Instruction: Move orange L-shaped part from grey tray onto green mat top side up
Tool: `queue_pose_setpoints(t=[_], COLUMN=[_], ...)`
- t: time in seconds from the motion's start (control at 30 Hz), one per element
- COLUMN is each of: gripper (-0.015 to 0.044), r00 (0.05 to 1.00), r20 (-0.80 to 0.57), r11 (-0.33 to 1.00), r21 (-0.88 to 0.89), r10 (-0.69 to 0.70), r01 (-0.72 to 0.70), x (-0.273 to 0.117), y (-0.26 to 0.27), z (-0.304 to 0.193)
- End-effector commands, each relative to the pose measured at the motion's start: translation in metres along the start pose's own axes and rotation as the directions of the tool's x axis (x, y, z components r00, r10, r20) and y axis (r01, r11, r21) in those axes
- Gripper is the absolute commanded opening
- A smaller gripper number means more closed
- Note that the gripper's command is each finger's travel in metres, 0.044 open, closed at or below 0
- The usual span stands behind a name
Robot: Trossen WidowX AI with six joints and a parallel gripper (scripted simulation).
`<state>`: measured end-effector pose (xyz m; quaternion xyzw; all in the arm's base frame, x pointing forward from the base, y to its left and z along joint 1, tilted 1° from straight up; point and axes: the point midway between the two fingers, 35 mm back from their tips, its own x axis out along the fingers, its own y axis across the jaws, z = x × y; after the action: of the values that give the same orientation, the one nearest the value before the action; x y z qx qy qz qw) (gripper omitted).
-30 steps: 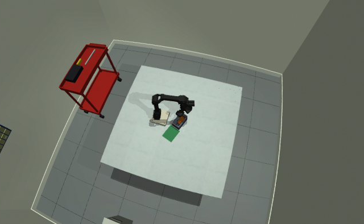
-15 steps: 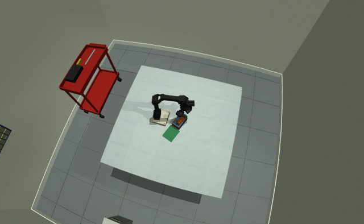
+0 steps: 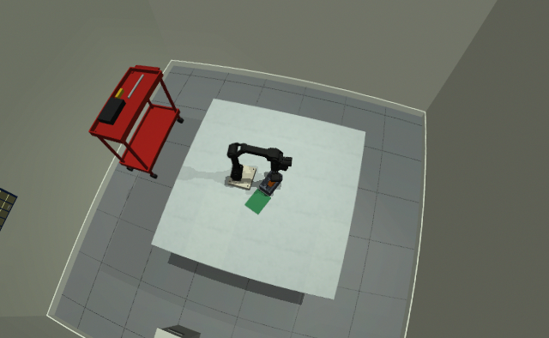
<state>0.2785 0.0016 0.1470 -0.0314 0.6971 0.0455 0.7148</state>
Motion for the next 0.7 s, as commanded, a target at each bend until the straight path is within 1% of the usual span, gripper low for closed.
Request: queue_pose_setpoints(t=[0.0,0.1,0.17,0.67], gripper=[0.028,0.028,0.028,0.028], r00=[1.0,1.0,1.0,1.0], r20=[-0.009,-0.013,-0.014,-0.014], r11=[0.848,0.689,0.605,0.594], r21=[-0.53,-0.725,-0.796,-0.805], r10=[-0.003,-0.004,-0.004,-0.004], r01=[-0.002,-0.007,-0.009,-0.009], x=[-0.002,-0.002,-0.002,0.001], y=[-0.024,-0.034,-0.039,-0.039], z=[-0.017,-0.025,-0.028,-0.028])
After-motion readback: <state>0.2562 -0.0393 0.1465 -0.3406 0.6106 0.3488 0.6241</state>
